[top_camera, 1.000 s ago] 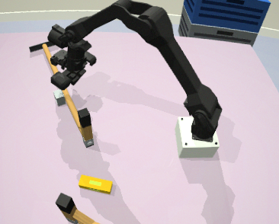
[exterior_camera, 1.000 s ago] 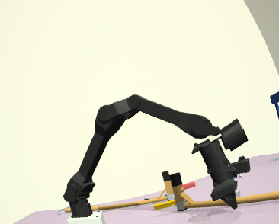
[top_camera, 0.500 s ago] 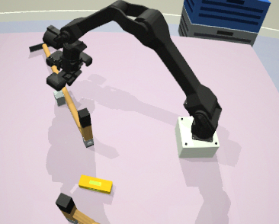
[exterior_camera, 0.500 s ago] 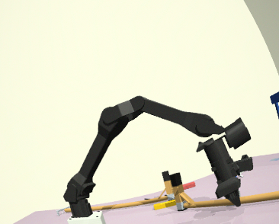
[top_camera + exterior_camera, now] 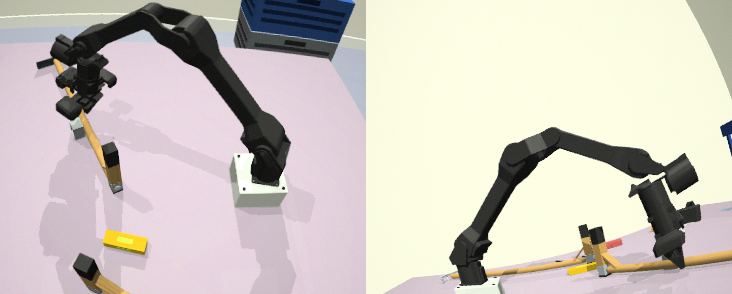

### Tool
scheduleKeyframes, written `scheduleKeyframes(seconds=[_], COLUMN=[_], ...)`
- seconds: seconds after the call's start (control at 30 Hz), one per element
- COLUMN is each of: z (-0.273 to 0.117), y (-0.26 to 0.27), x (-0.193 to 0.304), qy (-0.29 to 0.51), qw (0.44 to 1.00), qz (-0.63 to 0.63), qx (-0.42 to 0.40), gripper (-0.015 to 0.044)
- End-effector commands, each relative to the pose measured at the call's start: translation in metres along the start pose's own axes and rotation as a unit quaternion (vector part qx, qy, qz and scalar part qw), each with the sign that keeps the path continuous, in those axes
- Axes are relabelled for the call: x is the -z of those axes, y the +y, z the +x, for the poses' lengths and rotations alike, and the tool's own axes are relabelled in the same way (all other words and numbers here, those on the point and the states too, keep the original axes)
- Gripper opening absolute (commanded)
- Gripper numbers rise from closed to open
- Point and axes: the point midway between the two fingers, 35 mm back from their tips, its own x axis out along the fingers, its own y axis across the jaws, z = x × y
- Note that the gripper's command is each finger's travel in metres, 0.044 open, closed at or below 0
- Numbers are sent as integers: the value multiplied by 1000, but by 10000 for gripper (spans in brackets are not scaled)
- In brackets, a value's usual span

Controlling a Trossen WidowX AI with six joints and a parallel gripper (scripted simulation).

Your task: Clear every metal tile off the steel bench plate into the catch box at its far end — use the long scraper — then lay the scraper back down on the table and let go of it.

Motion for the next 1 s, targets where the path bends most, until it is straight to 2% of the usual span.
scheduleKeyframes(seconds=[0.0,0.97], z=[3,5], y=[5,30], x=[-2,-17], qy=[0,0], qw=[1000,1000], qz=[0,0], qx=[-1,-2], gripper=[0,0])
